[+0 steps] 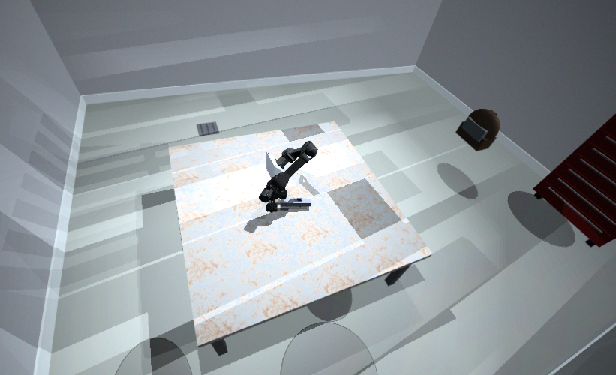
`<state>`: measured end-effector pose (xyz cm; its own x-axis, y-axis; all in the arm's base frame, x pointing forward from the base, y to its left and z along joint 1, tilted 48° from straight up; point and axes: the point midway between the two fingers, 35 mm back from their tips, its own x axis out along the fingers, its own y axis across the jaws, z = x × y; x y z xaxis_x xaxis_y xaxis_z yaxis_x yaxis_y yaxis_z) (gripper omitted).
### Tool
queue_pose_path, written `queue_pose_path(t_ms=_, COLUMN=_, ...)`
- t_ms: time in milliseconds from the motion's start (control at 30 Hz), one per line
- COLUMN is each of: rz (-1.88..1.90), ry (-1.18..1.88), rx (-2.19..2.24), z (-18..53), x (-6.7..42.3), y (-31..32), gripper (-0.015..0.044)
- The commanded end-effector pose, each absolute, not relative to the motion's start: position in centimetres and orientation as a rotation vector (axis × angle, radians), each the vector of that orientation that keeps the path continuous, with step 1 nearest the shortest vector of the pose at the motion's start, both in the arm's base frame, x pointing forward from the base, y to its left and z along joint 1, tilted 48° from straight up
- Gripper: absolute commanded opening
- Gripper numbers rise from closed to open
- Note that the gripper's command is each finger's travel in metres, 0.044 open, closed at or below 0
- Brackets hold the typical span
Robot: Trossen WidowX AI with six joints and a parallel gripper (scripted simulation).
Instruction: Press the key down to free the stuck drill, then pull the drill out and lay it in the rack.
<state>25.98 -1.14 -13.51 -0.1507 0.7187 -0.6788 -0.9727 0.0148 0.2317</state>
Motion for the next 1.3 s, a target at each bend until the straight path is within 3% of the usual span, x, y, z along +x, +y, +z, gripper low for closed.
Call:
queue_pose_path(t_ms=0, rz=1.553, ry=0.784, rx=-0.424, z=-13.28, x=26.01, y=-0.91, gripper=0.0440)
queue_pose_path(t_ms=200, rz=1.553, ry=0.784, rx=-0.424, z=-13.17, x=26.03, y=-0.78, gripper=0.0440)
queue_pose_path(t_ms=733, rz=1.553, ry=0.785, rx=-0.426, z=-13.39, x=26.03, y=-0.97, gripper=0.0020)
queue_pose_path(t_ms=1267, rz=1.553, ry=0.784, rx=-0.424, z=-13.19, x=25.94, y=-1.14, gripper=0.0000)
